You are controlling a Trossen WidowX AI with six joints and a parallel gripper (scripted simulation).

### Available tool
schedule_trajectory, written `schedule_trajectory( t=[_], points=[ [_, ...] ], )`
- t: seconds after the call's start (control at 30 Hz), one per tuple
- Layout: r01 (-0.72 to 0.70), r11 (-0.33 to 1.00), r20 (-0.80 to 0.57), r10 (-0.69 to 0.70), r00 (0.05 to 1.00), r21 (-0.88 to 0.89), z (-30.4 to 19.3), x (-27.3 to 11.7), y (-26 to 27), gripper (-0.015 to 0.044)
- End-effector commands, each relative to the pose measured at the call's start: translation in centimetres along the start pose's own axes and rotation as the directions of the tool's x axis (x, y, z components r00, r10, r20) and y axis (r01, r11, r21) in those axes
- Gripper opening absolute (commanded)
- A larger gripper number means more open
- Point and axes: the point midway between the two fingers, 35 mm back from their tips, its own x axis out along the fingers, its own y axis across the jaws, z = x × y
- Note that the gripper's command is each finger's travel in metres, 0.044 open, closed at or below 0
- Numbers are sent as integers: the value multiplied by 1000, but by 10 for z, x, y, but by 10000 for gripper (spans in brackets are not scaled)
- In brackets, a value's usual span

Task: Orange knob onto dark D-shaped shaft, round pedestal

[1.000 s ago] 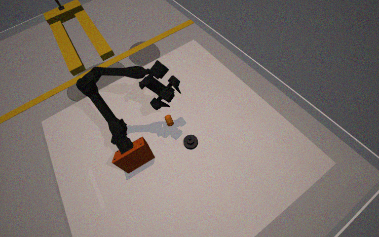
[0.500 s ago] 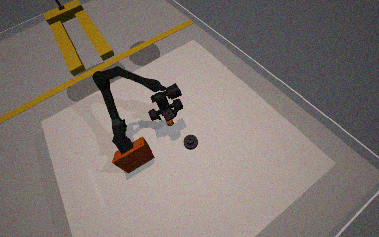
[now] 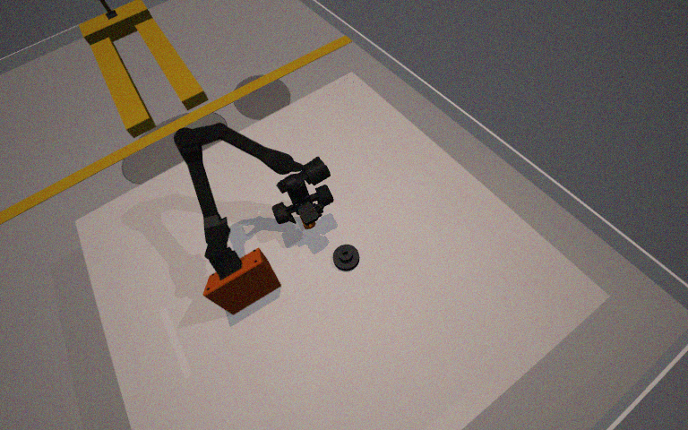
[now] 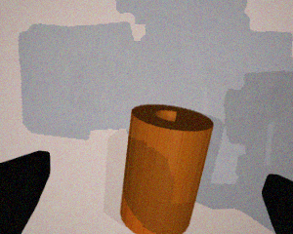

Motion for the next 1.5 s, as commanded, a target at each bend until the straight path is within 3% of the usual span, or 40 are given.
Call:
schedule_trajectory(
  t=[0.0, 0.67, 0.93, 1.2, 1.47],
  points=[
    [11, 1000, -1, -11, 1000, 13, 2, 9, -3, 440],
    [12, 1000, -4, -12, 1000, 13, 1, 39, -5, 440],
    [12, 1000, -4, -12, 1000, 13, 1, 39, -5, 240],
    [12, 1000, -4, -12, 1000, 13, 1, 39, -5, 240],
    [12, 1000, -4, -12, 1000, 13, 1, 39, -5, 187]
  ],
)
